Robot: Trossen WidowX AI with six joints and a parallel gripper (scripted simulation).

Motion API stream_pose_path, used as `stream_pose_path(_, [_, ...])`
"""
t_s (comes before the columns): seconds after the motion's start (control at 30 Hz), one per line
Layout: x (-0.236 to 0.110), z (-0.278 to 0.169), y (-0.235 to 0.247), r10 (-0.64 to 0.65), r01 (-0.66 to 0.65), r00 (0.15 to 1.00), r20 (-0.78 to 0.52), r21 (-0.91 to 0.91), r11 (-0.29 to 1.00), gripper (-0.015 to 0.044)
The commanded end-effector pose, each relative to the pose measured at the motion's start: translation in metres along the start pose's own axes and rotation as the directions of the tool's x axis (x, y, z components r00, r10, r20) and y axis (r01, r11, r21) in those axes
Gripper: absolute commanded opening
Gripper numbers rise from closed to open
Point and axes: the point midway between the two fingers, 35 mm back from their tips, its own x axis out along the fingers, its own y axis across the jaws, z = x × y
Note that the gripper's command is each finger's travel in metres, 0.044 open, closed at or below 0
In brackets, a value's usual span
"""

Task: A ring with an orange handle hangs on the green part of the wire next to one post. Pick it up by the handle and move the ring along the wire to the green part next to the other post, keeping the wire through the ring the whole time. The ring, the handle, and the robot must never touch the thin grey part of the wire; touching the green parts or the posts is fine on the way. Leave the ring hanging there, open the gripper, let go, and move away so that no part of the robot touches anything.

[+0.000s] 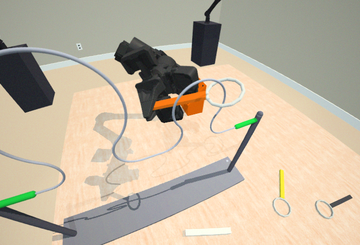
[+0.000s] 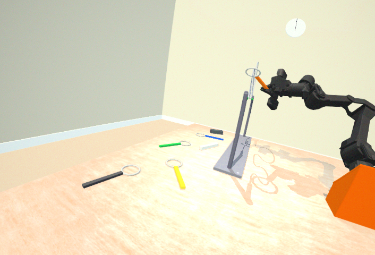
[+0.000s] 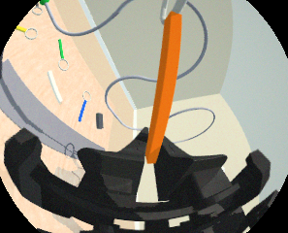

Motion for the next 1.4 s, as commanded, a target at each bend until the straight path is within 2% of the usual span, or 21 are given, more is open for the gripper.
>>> stream_pose_path(0.0, [0.000, 0.001, -0.007, -0.046, 0.047, 0.999, 0.016, -0.075, 0.996, -0.0150])
stream_pose_path(0.37, [0.001, 0.003, -0.023, -0.149, 0.159, 0.987, 0.060, -0.267, 0.951, -0.0150])
stream_pose_path(0.8, [-0.001, 0.010, -0.040, -0.252, 0.284, 0.959, 0.133, -0.466, 0.838, -0.0150])
stream_pose_path(1.37, [-0.003, 0.016, -0.051, -0.327, 0.389, 0.919, 0.218, -0.620, 0.681, -0.0150])
